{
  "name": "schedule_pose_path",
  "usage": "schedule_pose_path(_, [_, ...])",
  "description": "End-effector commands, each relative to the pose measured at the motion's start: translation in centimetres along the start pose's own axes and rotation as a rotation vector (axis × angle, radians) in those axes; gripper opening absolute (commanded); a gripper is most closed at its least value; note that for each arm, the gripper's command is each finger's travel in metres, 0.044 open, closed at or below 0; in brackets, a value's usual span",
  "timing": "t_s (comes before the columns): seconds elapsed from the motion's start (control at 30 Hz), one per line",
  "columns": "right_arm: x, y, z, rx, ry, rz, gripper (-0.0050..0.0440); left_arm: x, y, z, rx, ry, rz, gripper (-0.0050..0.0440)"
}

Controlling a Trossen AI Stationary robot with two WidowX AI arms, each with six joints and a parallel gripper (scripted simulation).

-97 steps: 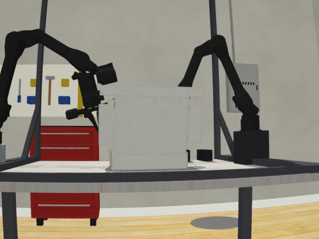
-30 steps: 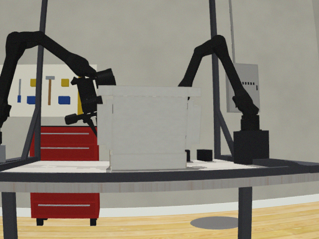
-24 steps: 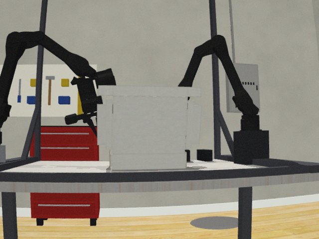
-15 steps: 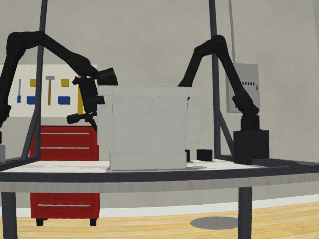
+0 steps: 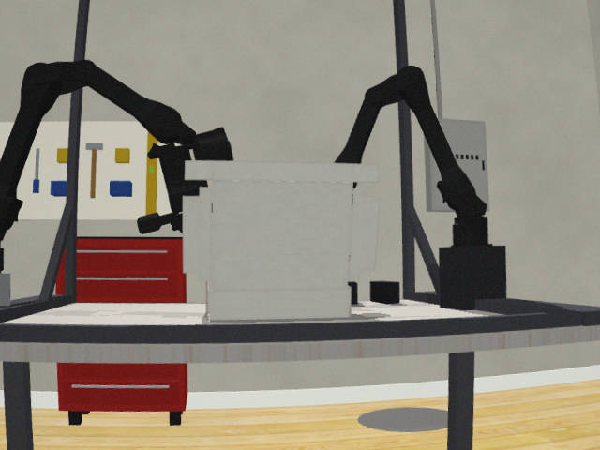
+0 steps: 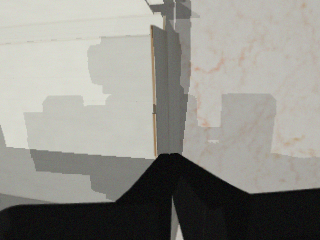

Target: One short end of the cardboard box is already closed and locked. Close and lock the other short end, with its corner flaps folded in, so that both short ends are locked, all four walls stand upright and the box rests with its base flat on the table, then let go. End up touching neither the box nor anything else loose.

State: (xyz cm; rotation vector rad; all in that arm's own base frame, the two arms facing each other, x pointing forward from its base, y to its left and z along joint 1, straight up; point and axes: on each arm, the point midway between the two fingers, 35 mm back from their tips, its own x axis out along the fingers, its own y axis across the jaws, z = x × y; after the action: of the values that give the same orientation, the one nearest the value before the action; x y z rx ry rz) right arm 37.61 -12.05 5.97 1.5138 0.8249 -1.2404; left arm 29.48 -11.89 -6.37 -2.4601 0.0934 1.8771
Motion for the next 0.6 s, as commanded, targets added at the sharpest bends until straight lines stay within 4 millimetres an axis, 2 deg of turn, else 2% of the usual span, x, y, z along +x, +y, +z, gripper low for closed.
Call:
schedule_pose_path(0.0, [-0.3,1.2,0.0,0.005,-0.004,0.018,0.0000,-0.4,0.2,-0.6,0.001,0.018,0.009,0.0000])
schedule_pose_path(0.57, [1.0,3.2,0.0,0.005,-0.003,0.019,0.0000,-0.4,0.2,-0.6,0.001,0.018,0.009,0.0000])
